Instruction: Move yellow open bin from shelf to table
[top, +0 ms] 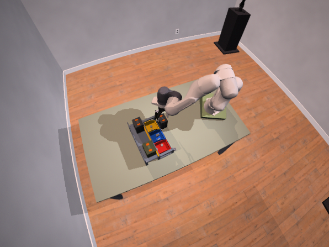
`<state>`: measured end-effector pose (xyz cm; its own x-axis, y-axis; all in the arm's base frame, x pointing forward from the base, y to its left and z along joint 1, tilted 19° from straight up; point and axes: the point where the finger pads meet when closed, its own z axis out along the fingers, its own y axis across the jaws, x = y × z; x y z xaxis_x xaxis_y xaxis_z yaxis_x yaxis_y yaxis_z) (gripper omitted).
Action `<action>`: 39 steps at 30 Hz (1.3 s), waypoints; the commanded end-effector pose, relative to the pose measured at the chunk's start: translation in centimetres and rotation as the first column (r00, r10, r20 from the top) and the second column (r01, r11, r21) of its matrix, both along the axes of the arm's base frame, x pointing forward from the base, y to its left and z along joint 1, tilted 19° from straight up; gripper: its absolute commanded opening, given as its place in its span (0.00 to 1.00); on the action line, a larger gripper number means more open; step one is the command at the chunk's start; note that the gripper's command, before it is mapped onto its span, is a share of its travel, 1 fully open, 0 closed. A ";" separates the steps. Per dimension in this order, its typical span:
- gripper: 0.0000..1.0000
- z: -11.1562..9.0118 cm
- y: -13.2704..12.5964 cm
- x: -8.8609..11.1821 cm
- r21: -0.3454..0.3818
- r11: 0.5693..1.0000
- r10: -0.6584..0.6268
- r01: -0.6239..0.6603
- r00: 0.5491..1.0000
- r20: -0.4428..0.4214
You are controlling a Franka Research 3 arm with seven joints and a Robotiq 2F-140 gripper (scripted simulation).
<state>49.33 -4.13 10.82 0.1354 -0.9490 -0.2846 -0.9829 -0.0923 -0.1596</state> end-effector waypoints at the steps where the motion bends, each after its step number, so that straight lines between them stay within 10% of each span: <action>1: 0.57 0.0 -0.1 0.3 -0.008 1.000 0.008 -0.008 1.000 0.010; 7: 0.57 -2.8 0.7 0.7 -0.008 1.000 0.008 -0.008 1.000 0.010; 39: 0.57 -2.5 0.7 0.7 -0.006 1.000 0.010 -0.010 1.000 0.009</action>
<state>49.83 -3.38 8.15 0.1487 -0.9486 -0.2794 -0.9806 -0.1049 -0.1655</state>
